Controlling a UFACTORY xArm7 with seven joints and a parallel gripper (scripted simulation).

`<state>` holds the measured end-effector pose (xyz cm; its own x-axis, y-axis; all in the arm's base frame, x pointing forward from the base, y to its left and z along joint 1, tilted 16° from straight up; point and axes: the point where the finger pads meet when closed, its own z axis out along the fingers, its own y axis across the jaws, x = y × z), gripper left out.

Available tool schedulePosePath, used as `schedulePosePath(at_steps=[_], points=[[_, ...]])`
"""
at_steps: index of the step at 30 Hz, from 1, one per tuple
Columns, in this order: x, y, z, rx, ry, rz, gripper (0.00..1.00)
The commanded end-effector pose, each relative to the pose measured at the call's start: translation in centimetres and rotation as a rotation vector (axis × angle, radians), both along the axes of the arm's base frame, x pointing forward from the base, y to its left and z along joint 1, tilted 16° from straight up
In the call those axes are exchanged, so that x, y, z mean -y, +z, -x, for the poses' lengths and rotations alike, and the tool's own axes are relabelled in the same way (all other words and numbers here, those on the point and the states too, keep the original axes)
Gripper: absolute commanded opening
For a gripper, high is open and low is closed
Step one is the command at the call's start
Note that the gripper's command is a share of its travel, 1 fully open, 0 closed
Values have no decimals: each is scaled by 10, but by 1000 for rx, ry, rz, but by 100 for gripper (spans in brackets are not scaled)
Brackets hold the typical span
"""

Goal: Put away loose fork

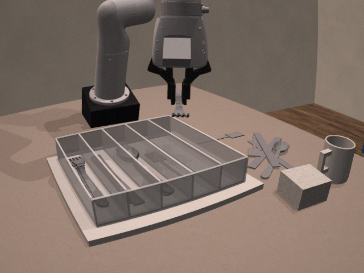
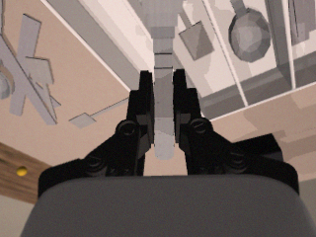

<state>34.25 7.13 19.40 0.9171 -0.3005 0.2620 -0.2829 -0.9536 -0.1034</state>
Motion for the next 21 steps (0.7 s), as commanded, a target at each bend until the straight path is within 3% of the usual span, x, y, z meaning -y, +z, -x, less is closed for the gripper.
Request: schedulePosePath(at_steps=[1,12,21], points=[[67,5,-20,1,13,-6,5],[185,11,-53,1,12,-7,5],[189,12,-54,0,-81,-33,5]])
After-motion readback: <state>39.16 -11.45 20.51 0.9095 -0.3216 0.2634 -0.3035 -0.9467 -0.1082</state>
